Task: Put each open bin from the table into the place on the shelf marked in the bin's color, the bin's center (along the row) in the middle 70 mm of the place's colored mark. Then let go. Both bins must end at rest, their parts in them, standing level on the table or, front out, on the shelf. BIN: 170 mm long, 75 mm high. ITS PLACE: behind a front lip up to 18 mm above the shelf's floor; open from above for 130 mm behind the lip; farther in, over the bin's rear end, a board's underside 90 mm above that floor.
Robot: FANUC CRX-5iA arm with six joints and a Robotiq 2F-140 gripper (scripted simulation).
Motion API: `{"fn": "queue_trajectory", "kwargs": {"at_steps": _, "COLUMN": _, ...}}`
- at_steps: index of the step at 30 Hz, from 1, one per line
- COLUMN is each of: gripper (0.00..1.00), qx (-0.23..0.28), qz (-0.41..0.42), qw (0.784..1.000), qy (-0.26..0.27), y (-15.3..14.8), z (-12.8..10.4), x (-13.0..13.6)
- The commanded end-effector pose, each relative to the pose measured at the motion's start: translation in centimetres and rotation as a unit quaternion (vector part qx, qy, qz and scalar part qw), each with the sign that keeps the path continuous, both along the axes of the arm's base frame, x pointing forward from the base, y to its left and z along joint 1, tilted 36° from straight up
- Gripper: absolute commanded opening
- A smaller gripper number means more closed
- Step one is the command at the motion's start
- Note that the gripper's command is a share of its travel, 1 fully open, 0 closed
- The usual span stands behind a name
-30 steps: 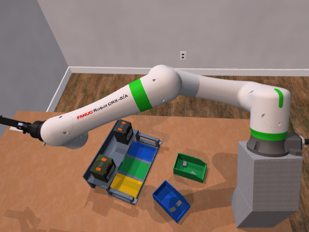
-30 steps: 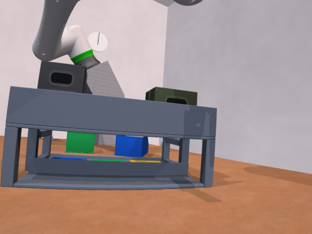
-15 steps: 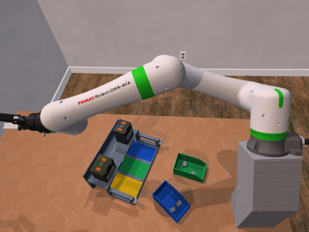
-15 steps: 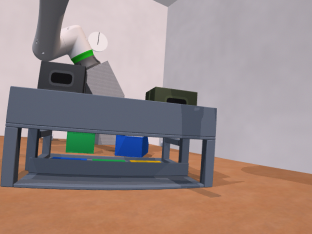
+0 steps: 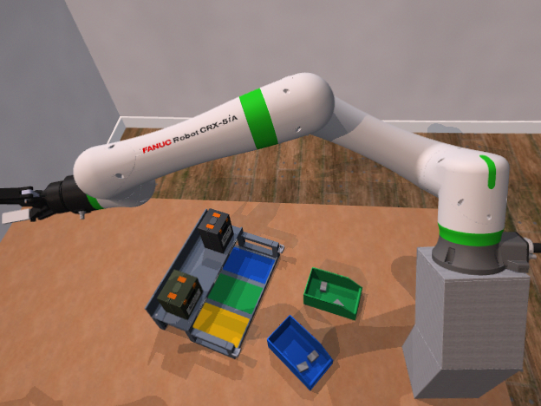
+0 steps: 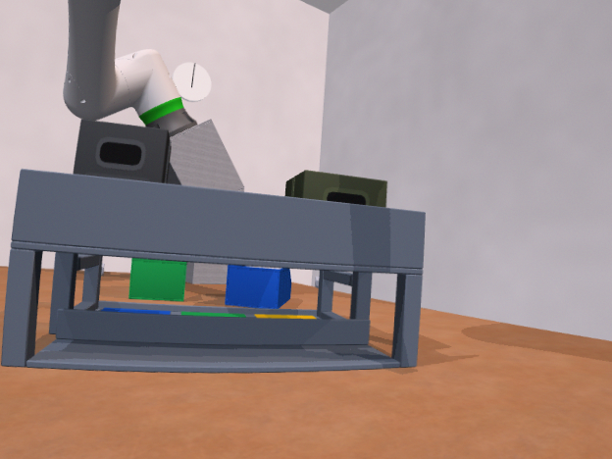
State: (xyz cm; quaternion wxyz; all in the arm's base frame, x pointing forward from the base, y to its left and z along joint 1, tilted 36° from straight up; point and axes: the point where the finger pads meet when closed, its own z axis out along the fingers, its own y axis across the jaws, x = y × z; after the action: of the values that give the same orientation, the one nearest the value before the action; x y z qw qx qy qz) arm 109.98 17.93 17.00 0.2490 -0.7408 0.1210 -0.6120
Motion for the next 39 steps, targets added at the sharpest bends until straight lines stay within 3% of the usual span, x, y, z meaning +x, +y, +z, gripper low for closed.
{"fn": "queue_trajectory", "kwargs": {"at_steps": 1, "gripper": 1.00, "qx": 0.000, "qz": 0.000, "qw": 1.000, "qy": 0.000, "y": 0.0, "z": 0.0, "x": 0.0}}
{"fn": "queue_trajectory", "kwargs": {"at_steps": 3, "gripper": 1.00, "qx": 0.000, "qz": 0.000, "qw": 1.000, "qy": 0.000, "y": 0.0, "z": 0.0, "x": 0.0}}
{"fn": "queue_trajectory", "kwargs": {"at_steps": 5, "gripper": 1.00, "qx": -0.023, "qz": 0.037, "qw": 0.997, "qy": 0.059, "y": 1.4, "z": 0.8, "x": -2.6}}
{"fn": "queue_trajectory", "kwargs": {"at_steps": 19, "gripper": 1.00, "qx": -0.023, "qz": 0.037, "qw": 0.997, "qy": 0.059, "y": 1.4, "z": 0.8, "x": -2.6}}
{"fn": "queue_trajectory", "kwargs": {"at_steps": 21, "gripper": 1.00, "qx": -0.050, "qz": 0.071, "qw": 0.988, "qy": 0.124, "y": 2.0, "z": 1.4, "x": -6.4}}
{"fn": "queue_trajectory", "kwargs": {"at_steps": 35, "gripper": 1.00, "qx": -0.050, "qz": 0.071, "qw": 0.988, "qy": 0.124, "y": 2.0, "z": 1.4, "x": -6.4}}
{"fn": "queue_trajectory", "kwargs": {"at_steps": 37, "gripper": 1.00, "qx": -0.076, "qz": 0.096, "qw": 0.975, "qy": 0.184, "y": 1.7, "z": 1.8, "x": -10.7}}
{"fn": "queue_trajectory", "kwargs": {"at_steps": 39, "gripper": 1.00, "qx": -0.078, "qz": 0.098, "qw": 0.974, "qy": 0.189, "y": 1.7, "z": 1.9, "x": -11.2}}
